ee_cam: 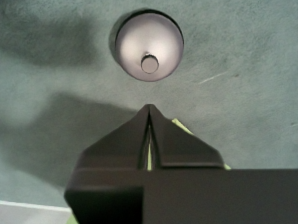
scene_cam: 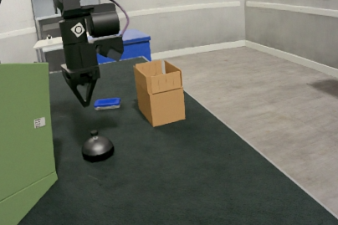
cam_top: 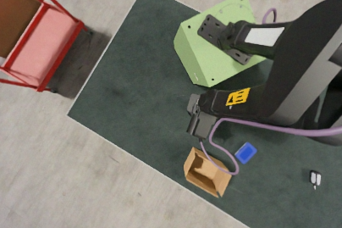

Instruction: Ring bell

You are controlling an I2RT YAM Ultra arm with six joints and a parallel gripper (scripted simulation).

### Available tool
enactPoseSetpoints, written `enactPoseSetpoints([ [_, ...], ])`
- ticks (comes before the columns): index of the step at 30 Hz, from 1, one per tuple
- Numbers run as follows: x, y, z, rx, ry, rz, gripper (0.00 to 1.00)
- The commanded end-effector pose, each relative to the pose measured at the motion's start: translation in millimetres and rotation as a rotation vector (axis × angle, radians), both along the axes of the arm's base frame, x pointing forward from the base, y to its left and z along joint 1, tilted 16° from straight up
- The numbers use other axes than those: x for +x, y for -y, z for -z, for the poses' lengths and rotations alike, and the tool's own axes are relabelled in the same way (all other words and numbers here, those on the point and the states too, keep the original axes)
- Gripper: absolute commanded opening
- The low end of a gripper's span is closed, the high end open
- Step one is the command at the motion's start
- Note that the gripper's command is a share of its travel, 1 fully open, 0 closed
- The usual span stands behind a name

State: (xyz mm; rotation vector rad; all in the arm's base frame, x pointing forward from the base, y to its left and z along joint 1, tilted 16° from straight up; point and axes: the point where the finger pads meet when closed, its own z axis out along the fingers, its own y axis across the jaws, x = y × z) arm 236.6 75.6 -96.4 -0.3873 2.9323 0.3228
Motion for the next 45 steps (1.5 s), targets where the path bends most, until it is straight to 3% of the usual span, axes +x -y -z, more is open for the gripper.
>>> enactPoseSetpoints([
  [1,16.9,-3,-11.8,0.013,0.048,-0.008,0.0],
  [18,17.0,-3,-11.4,0.013,0.048,-0.008,0.0],
  [45,21.4,-10,23.0,0.004,0.036,-0.002,0.0],
])
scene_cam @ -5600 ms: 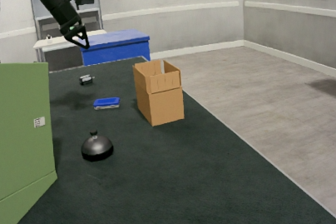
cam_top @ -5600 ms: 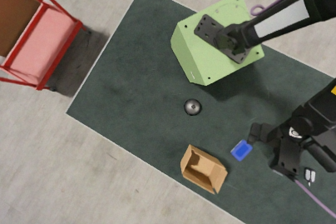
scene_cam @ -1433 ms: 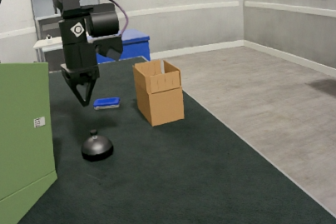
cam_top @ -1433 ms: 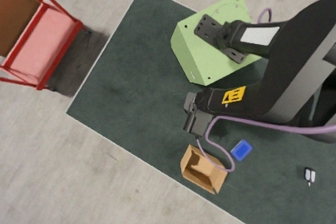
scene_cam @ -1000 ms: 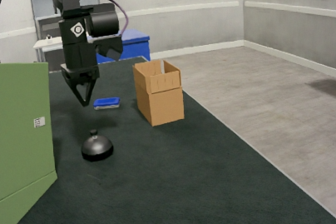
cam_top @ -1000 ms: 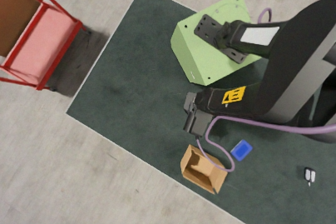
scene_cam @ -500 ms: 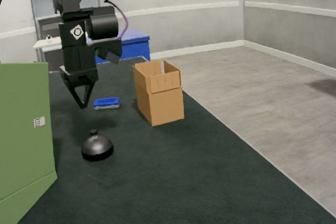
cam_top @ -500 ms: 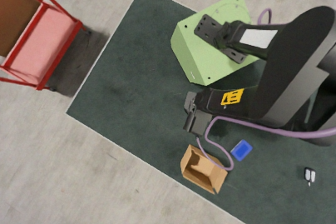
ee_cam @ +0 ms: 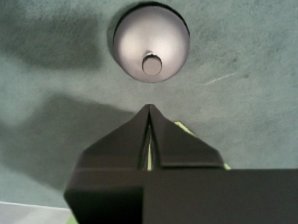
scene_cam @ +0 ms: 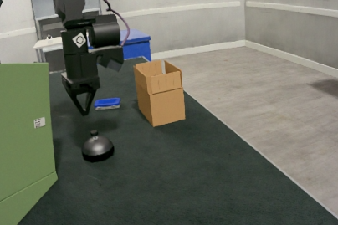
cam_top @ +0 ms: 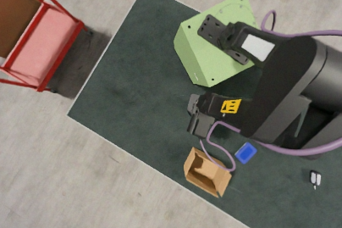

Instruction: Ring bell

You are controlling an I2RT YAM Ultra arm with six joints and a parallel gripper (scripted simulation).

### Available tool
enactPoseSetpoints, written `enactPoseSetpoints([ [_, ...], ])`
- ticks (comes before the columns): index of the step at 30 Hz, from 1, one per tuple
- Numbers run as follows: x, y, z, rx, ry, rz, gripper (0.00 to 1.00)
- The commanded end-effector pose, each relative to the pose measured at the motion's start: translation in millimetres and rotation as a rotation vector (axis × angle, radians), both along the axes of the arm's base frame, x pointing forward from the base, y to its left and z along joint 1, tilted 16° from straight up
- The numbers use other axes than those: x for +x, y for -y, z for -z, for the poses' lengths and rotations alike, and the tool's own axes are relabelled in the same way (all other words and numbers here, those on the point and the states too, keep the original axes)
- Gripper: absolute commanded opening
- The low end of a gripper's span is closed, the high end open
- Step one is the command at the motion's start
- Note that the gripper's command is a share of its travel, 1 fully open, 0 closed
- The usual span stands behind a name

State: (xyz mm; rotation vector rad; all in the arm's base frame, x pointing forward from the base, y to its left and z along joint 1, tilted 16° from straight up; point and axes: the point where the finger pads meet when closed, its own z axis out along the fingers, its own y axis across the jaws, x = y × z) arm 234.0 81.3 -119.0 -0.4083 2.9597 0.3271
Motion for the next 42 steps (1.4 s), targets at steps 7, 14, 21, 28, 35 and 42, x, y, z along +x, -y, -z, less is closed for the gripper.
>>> enactPoseSetpoints([
  [7,26.0,-7,9.3,0.008,0.064,0.012,0.0],
  [14,28.6,-10,20.4,0.01,0.064,0.013,0.0],
  [21,30.1,-11,26.3,0.009,0.064,0.015,0.0],
  [28,31.3,-12,30.7,0.009,0.064,0.017,0.0],
  [35,33.6,-11,29.8,0.011,0.07,0.021,0.0],
  [42,33.6,-11,29.8,0.011,0.07,0.021,0.0],
])
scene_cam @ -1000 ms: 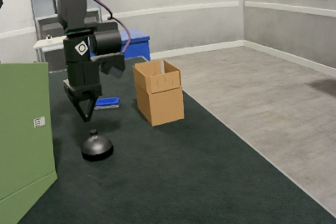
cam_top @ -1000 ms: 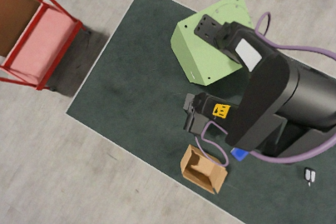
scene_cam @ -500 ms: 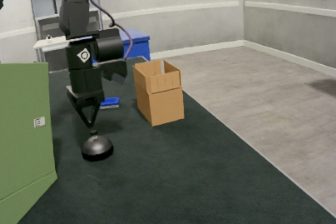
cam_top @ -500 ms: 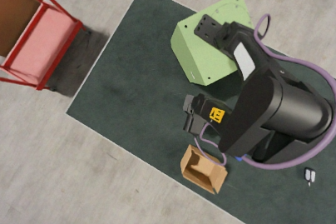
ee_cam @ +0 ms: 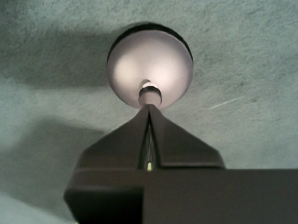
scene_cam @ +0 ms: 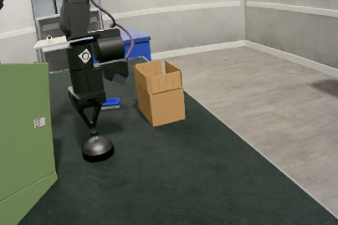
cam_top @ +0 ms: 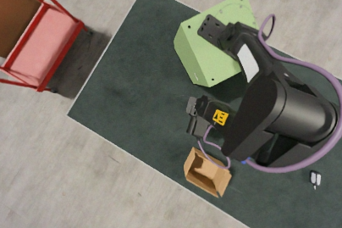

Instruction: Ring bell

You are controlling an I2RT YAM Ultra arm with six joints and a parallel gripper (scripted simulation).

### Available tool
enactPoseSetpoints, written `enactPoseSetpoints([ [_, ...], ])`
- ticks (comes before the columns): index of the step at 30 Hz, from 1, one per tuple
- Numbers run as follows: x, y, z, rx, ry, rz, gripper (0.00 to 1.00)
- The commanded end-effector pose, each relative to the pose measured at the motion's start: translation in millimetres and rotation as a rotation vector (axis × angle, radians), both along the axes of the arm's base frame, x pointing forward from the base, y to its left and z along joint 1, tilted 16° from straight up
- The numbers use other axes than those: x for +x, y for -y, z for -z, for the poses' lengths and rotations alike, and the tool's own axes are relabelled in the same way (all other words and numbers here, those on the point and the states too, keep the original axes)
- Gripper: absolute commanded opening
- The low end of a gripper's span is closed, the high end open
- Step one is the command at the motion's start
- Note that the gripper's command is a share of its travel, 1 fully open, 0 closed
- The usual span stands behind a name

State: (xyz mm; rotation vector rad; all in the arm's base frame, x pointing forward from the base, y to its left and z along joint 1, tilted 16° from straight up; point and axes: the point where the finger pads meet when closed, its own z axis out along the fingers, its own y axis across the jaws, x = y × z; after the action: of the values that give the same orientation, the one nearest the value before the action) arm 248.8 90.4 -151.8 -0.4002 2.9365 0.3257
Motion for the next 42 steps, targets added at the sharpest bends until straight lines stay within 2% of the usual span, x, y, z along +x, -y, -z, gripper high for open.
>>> enactPoseSetpoints([
  [1,18.8,-2.3,-3.0,0.007,0.047,0.015,0.0],
  [34,17.5,-1.8,-1.1,0.005,0.041,0.016,0.0],
  [42,23.6,-2.1,-4.5,0.01,0.057,0.017,0.0],
])
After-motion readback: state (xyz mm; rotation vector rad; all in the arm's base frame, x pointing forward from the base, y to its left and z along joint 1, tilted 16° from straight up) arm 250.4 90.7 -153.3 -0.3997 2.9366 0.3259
